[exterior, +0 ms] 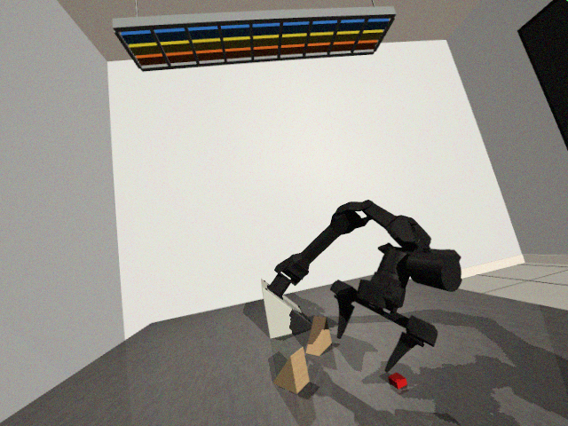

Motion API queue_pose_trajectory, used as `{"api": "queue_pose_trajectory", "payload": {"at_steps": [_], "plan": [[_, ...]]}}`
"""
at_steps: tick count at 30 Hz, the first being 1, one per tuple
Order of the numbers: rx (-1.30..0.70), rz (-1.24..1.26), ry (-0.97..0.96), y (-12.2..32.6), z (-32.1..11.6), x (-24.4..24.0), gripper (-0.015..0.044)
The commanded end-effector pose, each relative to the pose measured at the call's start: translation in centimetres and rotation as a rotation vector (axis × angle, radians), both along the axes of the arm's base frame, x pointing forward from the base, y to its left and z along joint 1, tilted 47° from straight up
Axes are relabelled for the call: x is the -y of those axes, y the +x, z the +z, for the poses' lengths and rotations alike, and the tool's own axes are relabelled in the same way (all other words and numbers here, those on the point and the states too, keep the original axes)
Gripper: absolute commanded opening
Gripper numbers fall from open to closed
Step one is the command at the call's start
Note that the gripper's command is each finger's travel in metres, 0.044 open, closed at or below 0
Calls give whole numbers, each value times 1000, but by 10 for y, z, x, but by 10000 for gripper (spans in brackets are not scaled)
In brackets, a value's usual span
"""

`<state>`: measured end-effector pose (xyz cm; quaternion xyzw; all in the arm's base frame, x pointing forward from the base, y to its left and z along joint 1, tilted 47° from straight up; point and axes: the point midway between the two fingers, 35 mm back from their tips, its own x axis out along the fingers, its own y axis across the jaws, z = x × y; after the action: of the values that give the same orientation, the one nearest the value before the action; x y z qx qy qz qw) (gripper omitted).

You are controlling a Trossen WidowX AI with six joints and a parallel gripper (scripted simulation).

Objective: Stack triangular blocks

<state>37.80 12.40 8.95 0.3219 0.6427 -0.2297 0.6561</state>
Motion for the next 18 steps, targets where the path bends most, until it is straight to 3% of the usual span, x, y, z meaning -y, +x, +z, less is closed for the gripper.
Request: {"api": "queue_pose_trajectory", "payload": {"at_steps": [1,9,18], "plan": [[-367,-719,55,7,-28,58,440],[-707,-1363,18,6,-44,104,440],[-716,-1379,16,6,-44,105,440]]}}
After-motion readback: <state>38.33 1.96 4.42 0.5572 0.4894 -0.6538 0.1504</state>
